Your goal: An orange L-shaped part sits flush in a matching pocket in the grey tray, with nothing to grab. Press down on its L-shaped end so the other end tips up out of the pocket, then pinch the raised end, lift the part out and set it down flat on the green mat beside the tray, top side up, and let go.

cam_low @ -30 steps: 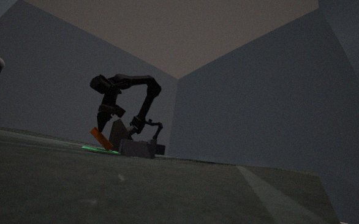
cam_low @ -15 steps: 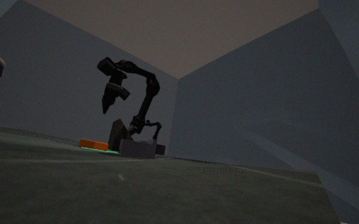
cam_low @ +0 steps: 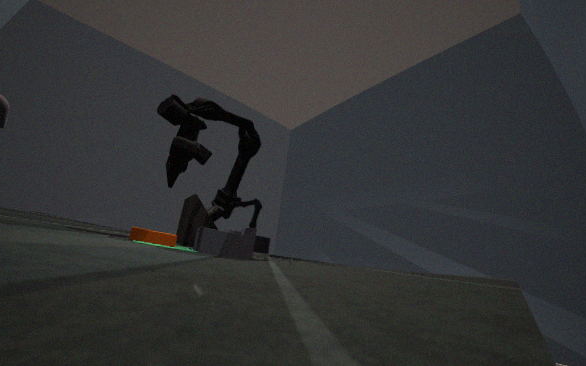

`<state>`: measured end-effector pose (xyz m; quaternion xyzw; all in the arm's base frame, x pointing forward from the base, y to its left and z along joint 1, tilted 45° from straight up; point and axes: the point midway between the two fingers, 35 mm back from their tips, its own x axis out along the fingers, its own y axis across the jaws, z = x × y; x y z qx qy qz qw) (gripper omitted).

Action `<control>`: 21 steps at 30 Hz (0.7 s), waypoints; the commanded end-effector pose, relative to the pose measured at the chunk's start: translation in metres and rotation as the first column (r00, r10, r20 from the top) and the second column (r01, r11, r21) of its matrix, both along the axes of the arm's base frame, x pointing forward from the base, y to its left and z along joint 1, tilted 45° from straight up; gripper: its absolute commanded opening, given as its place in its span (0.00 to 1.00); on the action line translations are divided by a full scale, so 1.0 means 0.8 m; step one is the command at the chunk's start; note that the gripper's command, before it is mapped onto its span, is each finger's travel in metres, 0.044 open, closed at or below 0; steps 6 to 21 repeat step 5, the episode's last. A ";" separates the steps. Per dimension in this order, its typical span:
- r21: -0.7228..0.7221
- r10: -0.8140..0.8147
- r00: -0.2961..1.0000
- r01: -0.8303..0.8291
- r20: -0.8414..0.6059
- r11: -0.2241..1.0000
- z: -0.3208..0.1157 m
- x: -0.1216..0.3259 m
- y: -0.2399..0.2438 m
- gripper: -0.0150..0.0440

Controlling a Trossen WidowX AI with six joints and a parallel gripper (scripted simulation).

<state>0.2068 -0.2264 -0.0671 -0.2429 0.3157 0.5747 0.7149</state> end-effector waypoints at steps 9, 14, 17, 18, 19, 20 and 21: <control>-0.002 -0.002 1.000 0.002 0.000 1.000 0.000 0.000 0.000 0.93; -0.002 -0.002 1.000 0.002 0.000 1.000 0.000 0.000 0.000 0.93; -0.002 -0.002 1.000 0.002 0.000 1.000 0.000 0.000 0.000 0.93; -0.002 -0.002 1.000 0.002 0.000 1.000 0.000 0.000 0.000 0.93; -0.002 -0.002 1.000 0.002 0.000 1.000 0.000 0.000 0.000 0.93; -0.002 -0.002 1.000 0.002 0.000 1.000 0.000 0.000 0.000 0.93; -0.002 -0.002 1.000 0.002 0.000 1.000 0.000 0.000 0.000 0.93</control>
